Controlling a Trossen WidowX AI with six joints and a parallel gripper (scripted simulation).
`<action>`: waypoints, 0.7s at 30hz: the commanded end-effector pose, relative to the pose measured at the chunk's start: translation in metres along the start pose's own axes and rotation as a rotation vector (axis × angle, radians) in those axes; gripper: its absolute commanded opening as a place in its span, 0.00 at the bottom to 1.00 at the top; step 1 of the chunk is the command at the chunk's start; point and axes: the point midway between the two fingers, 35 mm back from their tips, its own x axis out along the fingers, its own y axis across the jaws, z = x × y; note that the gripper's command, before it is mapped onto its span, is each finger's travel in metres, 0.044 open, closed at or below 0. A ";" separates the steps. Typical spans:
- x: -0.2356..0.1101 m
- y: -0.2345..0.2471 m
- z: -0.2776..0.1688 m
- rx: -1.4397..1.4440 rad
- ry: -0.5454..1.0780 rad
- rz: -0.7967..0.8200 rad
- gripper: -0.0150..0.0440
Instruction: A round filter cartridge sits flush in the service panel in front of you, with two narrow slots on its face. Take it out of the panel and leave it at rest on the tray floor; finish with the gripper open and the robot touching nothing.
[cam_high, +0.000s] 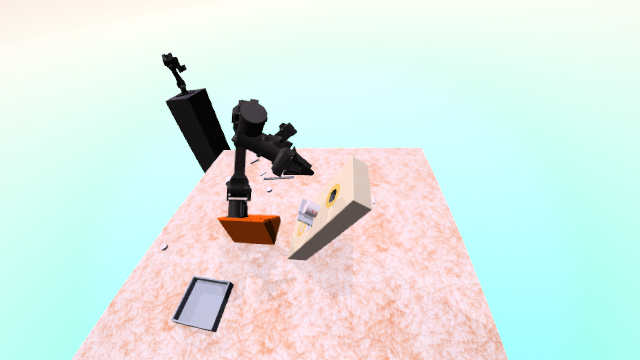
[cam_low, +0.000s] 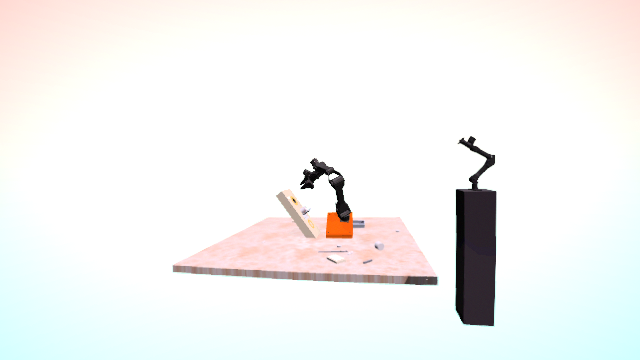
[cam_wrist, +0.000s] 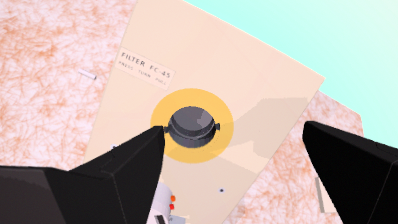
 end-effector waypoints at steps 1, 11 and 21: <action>-0.007 -0.002 0.007 0.009 0.006 0.008 0.90; 0.032 0.056 -0.102 0.479 0.432 0.119 0.77; 0.042 0.057 -0.106 0.479 0.433 0.117 0.77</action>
